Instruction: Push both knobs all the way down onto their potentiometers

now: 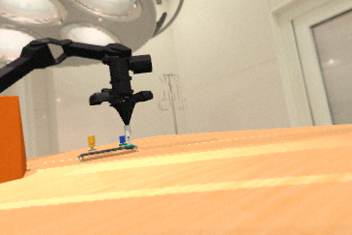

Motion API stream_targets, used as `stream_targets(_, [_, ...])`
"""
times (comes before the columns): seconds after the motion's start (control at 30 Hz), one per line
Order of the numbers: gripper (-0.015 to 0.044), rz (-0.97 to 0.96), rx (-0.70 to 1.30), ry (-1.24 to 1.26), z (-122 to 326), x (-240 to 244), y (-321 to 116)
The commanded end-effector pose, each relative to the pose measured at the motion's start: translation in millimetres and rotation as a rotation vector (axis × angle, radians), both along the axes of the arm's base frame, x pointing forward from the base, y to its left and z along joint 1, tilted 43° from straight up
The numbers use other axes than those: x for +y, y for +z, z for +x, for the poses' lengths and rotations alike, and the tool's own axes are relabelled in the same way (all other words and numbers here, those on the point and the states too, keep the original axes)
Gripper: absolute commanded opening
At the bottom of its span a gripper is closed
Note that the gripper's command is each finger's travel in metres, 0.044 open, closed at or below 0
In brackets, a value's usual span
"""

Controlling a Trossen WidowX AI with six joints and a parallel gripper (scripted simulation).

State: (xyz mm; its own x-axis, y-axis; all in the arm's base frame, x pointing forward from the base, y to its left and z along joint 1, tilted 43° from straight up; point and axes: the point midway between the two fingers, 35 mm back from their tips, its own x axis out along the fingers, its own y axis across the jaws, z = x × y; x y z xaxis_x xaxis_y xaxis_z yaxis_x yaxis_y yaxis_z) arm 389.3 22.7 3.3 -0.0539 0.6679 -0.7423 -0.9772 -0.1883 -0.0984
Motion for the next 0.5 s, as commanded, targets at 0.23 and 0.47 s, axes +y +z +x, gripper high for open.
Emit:
stream_targets(0.23, [0.0,0.004,-0.001,0.026,0.6,17.6,-14.4])
stream_targets(0.47, [0.0,0.004,-0.001,0.026,0.6,17.8,-14.6])
